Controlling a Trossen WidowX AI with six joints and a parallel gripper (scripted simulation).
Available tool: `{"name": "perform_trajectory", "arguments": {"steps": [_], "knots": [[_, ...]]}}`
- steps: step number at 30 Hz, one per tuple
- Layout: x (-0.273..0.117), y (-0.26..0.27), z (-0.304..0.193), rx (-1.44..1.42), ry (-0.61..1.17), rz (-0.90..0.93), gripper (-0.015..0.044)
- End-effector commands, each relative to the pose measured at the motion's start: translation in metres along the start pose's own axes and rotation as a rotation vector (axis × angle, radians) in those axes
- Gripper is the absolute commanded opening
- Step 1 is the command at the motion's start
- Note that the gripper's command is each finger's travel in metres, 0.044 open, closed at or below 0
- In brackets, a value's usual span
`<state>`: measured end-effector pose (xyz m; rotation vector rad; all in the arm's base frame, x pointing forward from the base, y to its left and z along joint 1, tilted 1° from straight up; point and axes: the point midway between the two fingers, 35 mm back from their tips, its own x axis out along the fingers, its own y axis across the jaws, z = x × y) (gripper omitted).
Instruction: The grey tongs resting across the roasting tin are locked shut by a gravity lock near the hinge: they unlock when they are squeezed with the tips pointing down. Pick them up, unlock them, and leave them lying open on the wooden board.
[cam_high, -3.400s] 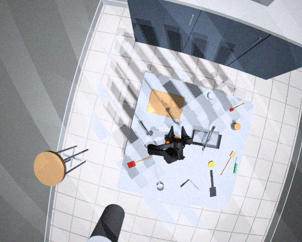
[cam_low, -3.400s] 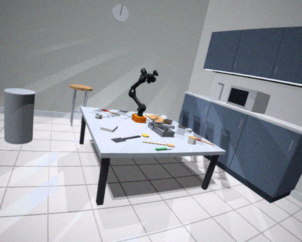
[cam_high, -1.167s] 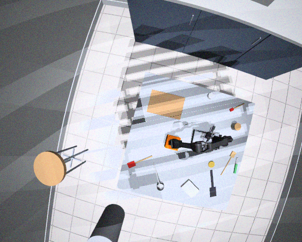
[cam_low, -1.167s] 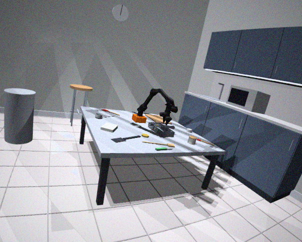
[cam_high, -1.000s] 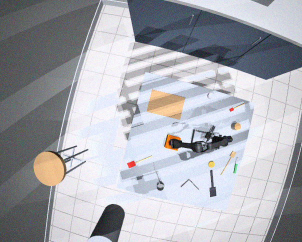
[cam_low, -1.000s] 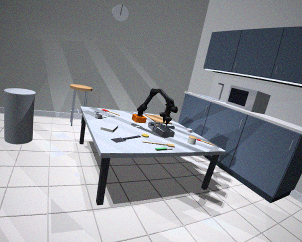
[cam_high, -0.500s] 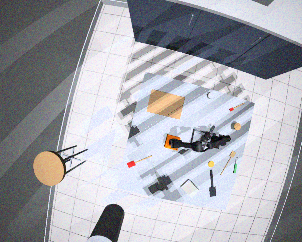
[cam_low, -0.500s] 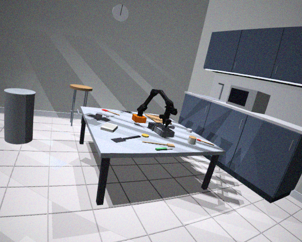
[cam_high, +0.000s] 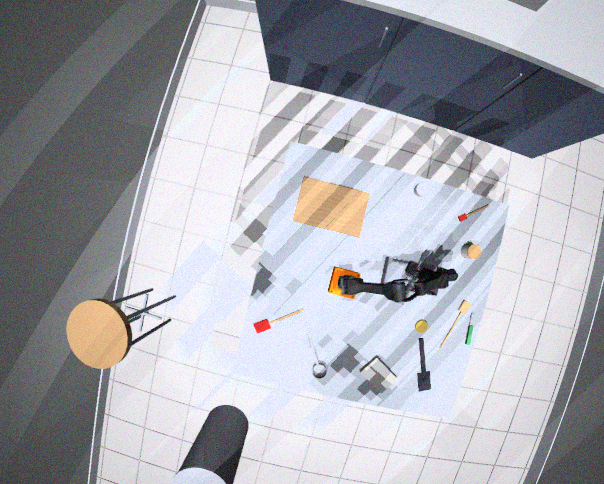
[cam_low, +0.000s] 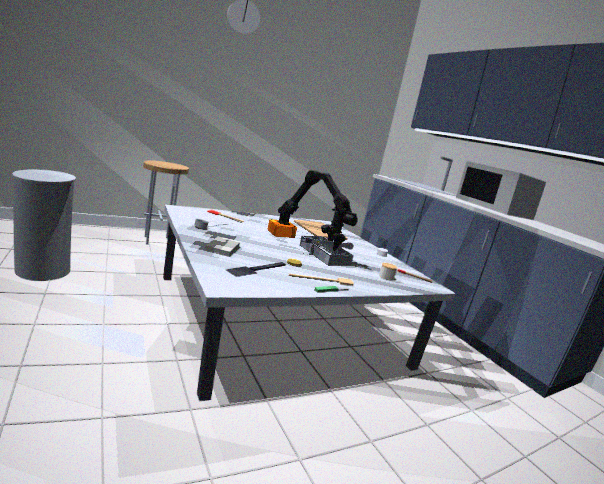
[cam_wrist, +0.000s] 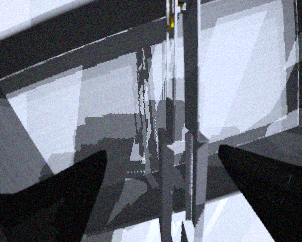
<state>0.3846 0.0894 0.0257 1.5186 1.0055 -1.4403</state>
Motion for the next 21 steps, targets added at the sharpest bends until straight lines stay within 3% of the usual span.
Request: {"name": "perform_trajectory", "arguments": {"steps": [1, 10, 21], "knots": [[0.009, -0.002, 0.002, -0.001, -0.007, -0.003, 0.044], [0.019, -0.003, 0.002, -0.001, -0.007, -0.004, 0.044], [0.015, -0.001, 0.001, -0.001, -0.001, -0.002, 0.0151]]}}
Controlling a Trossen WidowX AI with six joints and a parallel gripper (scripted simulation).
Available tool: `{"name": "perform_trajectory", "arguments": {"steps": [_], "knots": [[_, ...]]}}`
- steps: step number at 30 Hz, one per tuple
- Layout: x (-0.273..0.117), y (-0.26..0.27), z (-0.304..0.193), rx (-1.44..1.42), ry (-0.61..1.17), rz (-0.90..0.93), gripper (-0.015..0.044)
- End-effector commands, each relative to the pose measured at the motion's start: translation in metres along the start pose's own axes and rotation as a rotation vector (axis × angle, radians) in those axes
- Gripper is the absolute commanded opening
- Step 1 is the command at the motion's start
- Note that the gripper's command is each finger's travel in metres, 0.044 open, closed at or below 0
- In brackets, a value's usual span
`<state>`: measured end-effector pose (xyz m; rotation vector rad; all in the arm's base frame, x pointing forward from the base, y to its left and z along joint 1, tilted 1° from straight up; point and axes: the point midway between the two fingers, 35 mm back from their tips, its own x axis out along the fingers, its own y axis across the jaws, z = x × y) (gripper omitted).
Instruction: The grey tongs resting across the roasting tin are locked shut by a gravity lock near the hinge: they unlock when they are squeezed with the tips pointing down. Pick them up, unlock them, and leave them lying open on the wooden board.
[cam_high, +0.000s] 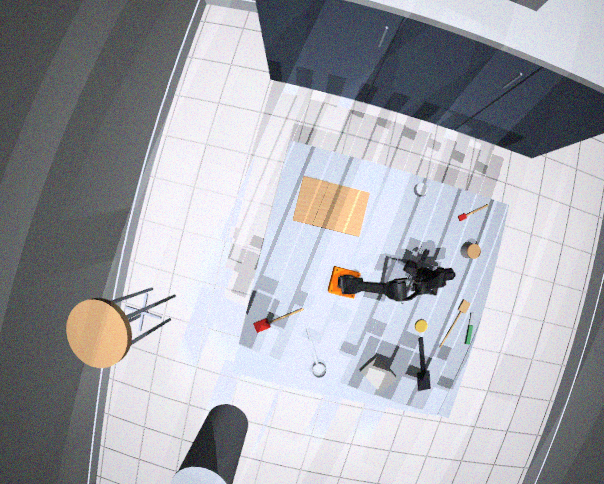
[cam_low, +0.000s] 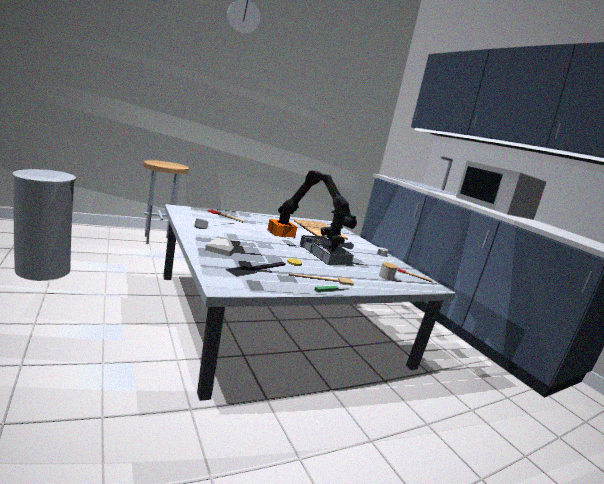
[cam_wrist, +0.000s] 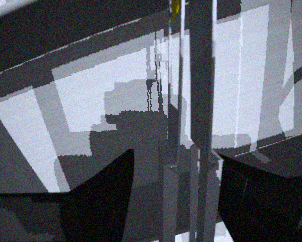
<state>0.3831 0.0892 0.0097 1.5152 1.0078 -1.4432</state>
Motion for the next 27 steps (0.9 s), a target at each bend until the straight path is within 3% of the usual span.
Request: {"name": "perform_trajectory", "arguments": {"steps": [1, 15, 20, 22, 27], "knots": [[-0.001, 0.0, 0.0, 0.0, 0.001, 0.001, 0.0125], [-0.001, 0.0, 0.0, 0.0, 0.001, 0.001, 0.0032], [-0.001, 0.0, 0.0, 0.0, 0.001, 0.001, -0.01], [-0.009, 0.001, -0.001, 0.0, 0.0, 0.001, -0.015], [-0.064, 0.001, -0.001, 0.0, -0.003, 0.0, -0.015]]}}
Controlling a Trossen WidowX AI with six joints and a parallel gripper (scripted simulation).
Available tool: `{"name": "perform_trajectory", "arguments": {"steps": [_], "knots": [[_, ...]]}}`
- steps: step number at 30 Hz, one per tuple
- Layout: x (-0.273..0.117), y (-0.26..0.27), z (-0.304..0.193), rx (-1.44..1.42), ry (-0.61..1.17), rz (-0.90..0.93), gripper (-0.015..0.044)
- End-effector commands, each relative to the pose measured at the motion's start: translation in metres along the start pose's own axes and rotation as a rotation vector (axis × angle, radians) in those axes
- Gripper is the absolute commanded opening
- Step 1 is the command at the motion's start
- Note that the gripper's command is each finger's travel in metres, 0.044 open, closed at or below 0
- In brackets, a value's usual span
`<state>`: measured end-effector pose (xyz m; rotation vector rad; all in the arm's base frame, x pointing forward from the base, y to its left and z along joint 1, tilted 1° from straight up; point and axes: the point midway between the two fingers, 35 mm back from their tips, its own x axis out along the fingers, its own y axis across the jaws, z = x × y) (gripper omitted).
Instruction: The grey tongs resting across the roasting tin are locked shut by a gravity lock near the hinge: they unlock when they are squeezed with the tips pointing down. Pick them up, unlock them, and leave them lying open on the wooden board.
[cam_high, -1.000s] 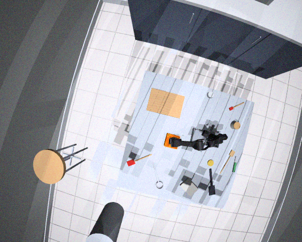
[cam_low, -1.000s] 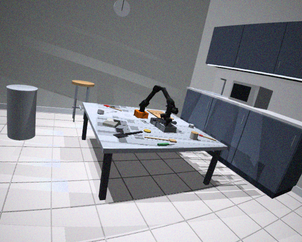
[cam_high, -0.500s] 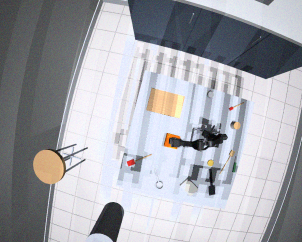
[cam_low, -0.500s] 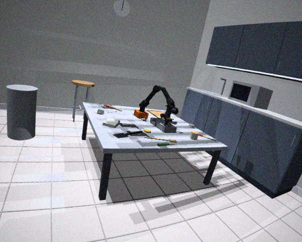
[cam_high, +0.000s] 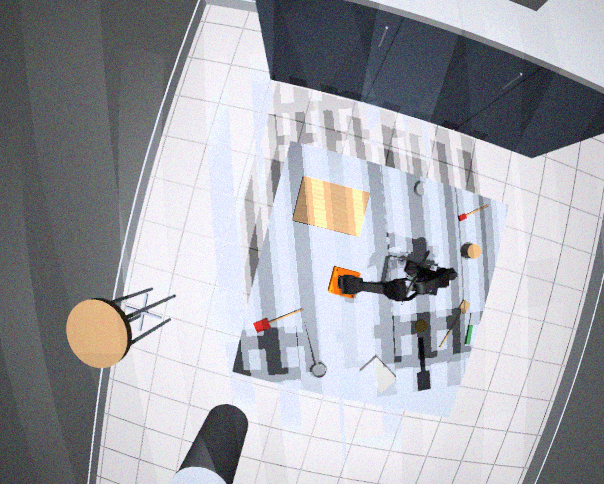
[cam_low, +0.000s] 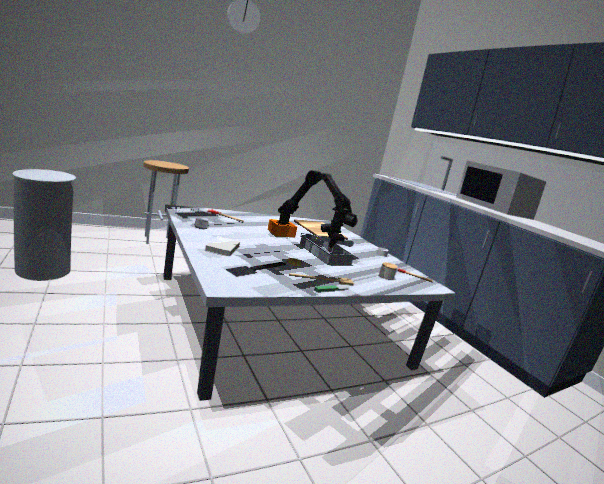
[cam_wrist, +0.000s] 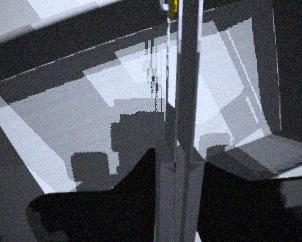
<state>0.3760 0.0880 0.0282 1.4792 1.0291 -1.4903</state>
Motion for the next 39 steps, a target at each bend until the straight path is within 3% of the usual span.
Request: {"name": "perform_trajectory", "arguments": {"steps": [1, 15, 39], "knots": [[-0.055, 0.003, -0.003, 0.0, 0.023, 0.043, -0.015], [-0.054, 0.0, -0.004, -0.042, 0.021, 0.033, -0.015], [-0.054, -0.037, -0.045, -0.998, 0.008, 0.042, -0.015]]}}
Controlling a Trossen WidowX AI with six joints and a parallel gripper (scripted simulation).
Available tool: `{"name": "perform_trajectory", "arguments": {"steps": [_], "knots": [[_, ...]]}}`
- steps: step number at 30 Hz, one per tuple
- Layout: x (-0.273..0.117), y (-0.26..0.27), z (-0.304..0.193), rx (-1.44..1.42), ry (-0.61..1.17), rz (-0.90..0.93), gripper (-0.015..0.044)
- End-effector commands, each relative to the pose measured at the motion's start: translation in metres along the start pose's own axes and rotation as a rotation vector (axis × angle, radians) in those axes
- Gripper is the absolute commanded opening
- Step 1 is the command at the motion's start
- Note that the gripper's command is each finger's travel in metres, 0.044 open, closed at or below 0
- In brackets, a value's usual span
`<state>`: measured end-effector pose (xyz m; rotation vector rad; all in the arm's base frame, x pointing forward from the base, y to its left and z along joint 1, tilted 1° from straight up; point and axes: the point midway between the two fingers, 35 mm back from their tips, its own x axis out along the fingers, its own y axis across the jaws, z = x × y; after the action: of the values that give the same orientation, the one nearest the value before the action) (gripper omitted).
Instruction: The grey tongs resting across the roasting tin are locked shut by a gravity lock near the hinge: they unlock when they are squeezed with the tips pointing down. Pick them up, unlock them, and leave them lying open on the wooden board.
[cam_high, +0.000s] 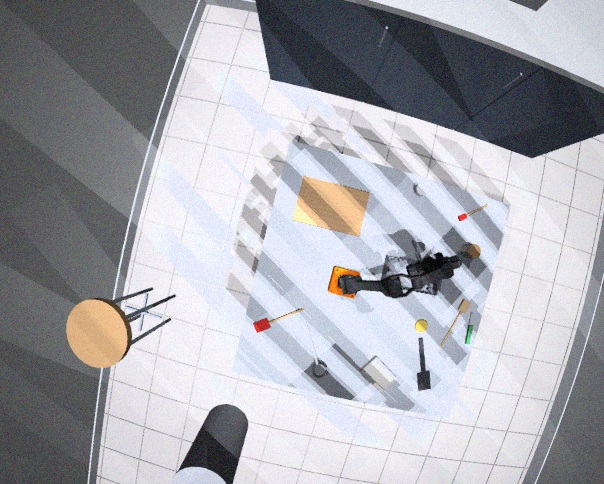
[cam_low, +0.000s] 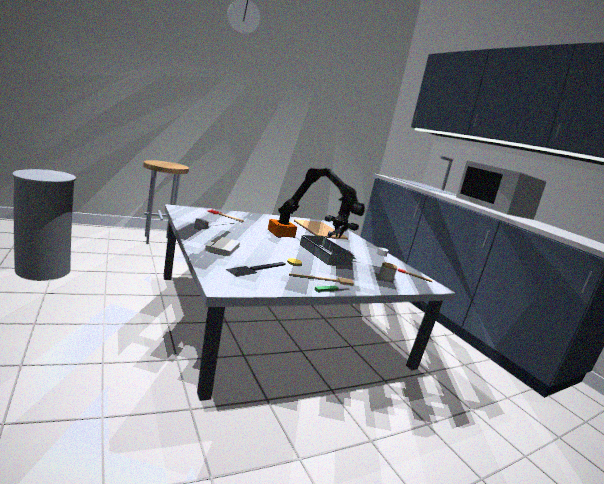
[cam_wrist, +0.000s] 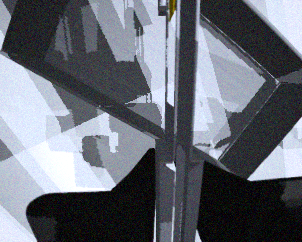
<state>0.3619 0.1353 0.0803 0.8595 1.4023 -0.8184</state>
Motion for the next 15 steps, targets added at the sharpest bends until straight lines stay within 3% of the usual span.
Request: {"name": "perform_trajectory", "arguments": {"steps": [1, 15], "knots": [[-0.003, 0.001, -0.01, -0.17, -0.001, 0.01, -0.015], [-0.004, 0.002, -0.042, -0.741, -0.003, 0.012, -0.015]]}}
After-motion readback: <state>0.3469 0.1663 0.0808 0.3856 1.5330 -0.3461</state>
